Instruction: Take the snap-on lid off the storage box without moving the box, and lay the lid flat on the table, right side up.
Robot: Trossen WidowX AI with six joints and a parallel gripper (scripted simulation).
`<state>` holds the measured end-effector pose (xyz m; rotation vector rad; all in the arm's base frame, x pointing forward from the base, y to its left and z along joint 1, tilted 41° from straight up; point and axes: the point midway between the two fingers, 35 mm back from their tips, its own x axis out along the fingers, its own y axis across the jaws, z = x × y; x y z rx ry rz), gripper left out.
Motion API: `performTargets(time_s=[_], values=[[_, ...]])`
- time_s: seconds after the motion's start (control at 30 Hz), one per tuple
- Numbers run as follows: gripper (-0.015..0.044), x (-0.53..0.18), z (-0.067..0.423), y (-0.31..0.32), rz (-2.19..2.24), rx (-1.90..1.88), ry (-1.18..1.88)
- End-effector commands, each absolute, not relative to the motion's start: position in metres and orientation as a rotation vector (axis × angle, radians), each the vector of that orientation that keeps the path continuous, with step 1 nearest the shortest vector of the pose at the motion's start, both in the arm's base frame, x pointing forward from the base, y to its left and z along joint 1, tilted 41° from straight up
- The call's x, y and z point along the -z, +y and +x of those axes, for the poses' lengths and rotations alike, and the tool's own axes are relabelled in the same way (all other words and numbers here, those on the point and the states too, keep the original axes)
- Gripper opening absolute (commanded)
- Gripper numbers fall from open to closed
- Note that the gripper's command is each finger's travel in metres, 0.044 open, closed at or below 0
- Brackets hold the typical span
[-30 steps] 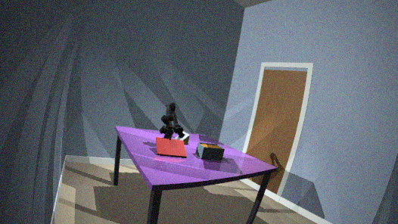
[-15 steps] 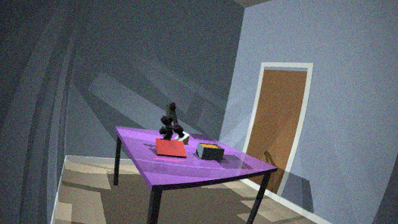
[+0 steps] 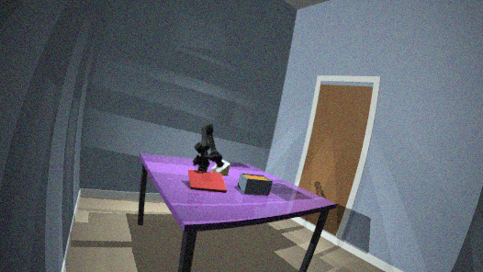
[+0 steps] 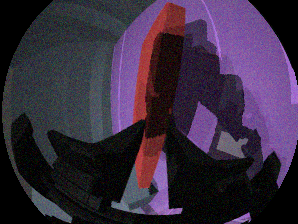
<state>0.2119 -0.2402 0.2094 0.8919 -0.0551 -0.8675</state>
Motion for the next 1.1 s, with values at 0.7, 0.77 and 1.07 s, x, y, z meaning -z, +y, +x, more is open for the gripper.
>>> performTargets(time_s=[0.7,0.77,1.07], values=[[0.0301,-0.206,0.210,-0.244,0.906,0.903,-0.025],[0.0354,-0.202,0.206,-0.243,0.906,0.903,-0.024],[0.0440,-0.197,0.188,-0.236,0.905,0.904,-0.023]])
